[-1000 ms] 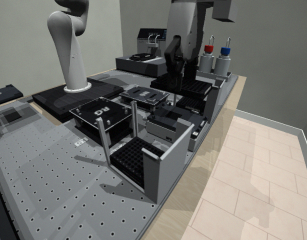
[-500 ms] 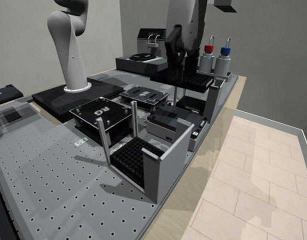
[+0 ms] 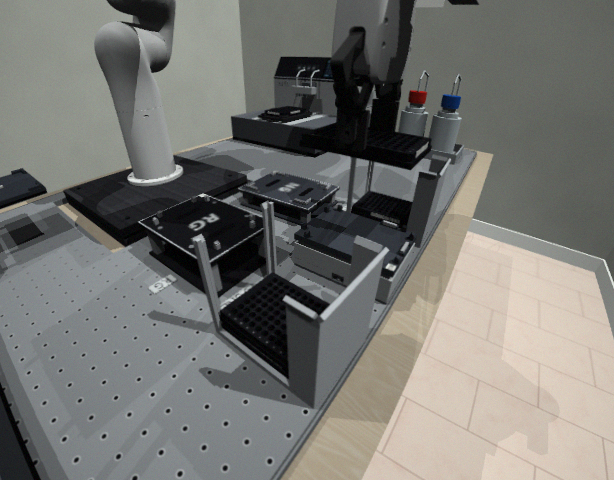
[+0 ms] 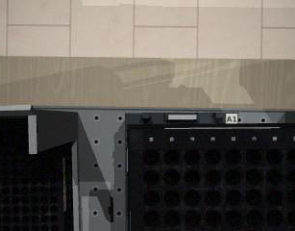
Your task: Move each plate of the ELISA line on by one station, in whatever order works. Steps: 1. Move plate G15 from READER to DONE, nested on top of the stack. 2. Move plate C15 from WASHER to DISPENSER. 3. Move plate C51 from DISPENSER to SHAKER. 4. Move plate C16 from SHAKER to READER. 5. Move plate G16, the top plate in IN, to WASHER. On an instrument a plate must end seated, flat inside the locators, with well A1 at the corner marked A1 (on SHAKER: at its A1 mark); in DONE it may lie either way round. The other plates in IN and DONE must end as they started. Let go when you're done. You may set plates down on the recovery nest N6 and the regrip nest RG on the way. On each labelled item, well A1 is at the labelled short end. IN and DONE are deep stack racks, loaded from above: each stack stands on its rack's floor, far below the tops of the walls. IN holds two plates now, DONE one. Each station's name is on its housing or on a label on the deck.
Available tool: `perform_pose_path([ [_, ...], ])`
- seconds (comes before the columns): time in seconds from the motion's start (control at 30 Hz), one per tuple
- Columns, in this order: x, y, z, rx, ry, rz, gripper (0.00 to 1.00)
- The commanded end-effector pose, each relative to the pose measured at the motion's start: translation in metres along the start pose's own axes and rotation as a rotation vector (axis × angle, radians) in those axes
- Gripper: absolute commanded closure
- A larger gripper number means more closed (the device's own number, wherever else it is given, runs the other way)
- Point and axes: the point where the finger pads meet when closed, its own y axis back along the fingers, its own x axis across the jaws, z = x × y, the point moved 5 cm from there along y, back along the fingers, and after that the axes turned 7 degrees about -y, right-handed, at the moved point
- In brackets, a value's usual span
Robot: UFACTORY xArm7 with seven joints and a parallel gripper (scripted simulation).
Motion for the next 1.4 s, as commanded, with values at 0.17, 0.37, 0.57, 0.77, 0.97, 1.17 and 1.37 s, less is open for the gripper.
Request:
perform_pose_path([
  [0.17, 0.0, 0.012, -0.001, 0.005, 0.0, -0.001, 1.0],
  [0.37, 0.0, 0.02, -0.001, 0.005, 0.0, -0.001, 1.0],
  [0.57, 0.001, 0.028, -0.001, 0.005, 0.0, -0.001, 1.0],
  [0.77, 0.001, 0.03, -0.001, 0.005, 0.0, -0.001, 1.0],
  [0.97, 0.001, 0.03, -0.001, 0.005, 0.0, -0.001, 1.0],
  [1.17, 0.001, 0.03, -0.001, 0.005, 0.0, -0.001, 1.0],
  [1.37, 0.005, 0.03, 0.004, 0.005, -0.003, -0.001, 1.0],
])
